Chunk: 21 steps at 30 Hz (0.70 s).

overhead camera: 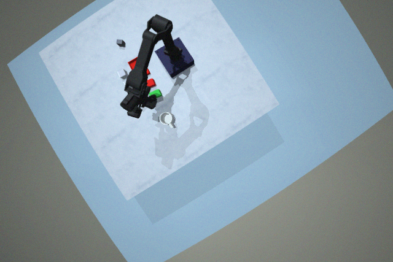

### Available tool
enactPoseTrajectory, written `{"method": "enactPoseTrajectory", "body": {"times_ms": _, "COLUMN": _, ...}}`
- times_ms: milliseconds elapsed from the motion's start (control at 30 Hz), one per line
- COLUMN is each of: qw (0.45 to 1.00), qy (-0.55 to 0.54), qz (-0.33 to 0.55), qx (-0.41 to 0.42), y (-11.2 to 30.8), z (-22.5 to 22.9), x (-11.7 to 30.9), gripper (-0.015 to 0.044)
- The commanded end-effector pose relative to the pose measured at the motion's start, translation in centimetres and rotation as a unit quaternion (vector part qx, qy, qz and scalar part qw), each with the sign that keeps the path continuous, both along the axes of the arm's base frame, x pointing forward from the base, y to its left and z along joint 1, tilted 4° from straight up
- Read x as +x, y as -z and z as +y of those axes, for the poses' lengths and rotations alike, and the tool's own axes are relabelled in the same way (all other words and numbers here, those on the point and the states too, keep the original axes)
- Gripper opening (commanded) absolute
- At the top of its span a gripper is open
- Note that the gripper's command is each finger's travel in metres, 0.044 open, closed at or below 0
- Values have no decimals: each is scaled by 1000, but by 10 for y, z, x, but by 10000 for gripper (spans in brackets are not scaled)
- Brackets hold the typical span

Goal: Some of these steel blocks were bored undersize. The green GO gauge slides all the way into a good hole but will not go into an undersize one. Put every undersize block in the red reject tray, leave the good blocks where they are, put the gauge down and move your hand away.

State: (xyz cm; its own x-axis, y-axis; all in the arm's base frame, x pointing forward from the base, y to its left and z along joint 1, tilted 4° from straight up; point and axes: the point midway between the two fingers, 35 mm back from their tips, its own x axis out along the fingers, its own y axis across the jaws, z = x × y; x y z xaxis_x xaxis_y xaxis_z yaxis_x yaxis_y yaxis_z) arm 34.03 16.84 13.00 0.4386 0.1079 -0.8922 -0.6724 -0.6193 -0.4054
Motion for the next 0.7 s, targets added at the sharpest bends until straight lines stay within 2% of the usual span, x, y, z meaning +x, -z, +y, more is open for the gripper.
{"method": "enactPoseTrajectory", "body": {"times_ms": 0, "qw": 978, "qy": -155, "qz": 107, "qx": -88, "y": 68, "z": -24, "x": -24, "gripper": 300}}
{"method": "enactPoseTrajectory", "body": {"times_ms": 267, "qw": 914, "qy": -325, "qz": 208, "qx": -125, "y": 120, "z": -57, "x": -64, "gripper": 300}}
{"method": "enactPoseTrajectory", "body": {"times_ms": 667, "qw": 913, "qy": -328, "qz": 209, "qx": -125, "y": 122, "z": -54, "x": -63, "gripper": 300}}
